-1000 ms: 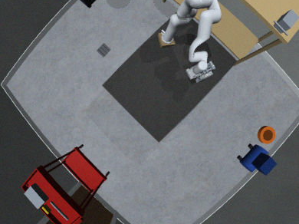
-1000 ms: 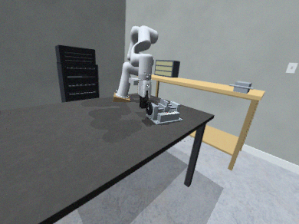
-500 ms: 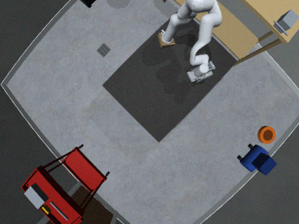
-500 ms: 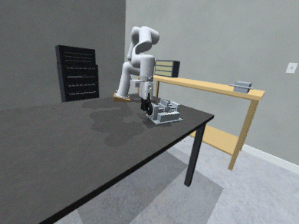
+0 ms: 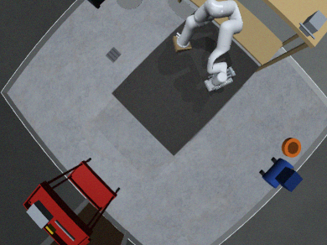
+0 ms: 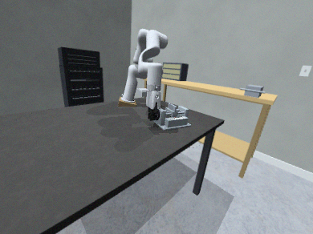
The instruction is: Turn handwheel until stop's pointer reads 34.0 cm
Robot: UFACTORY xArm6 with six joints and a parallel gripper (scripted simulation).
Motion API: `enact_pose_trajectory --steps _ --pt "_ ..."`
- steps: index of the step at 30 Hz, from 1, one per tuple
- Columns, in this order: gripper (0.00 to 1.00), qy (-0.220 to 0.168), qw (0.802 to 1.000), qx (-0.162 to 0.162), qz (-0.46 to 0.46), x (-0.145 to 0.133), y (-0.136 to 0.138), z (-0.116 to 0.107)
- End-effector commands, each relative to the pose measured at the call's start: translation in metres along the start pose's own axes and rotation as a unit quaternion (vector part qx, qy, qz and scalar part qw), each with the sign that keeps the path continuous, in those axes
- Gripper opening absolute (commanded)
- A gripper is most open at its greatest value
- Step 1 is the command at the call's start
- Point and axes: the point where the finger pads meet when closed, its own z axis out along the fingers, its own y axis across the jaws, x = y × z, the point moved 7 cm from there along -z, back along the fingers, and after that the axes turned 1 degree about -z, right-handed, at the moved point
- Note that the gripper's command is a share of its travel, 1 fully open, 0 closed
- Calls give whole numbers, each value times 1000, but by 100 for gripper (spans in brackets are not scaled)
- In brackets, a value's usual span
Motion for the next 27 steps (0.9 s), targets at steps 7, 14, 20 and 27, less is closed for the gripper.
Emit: enact_pose_trajectory --steps 7,14,20,27 --pt "6 -1 1000 -2 0 0 12 18" --pt "6 -1 1000 -2 0 0 23 22" --pt "6 -1 1000 -2 0 -1 31 22" --pt "6 -1 1000 -2 0 -1 40 20"
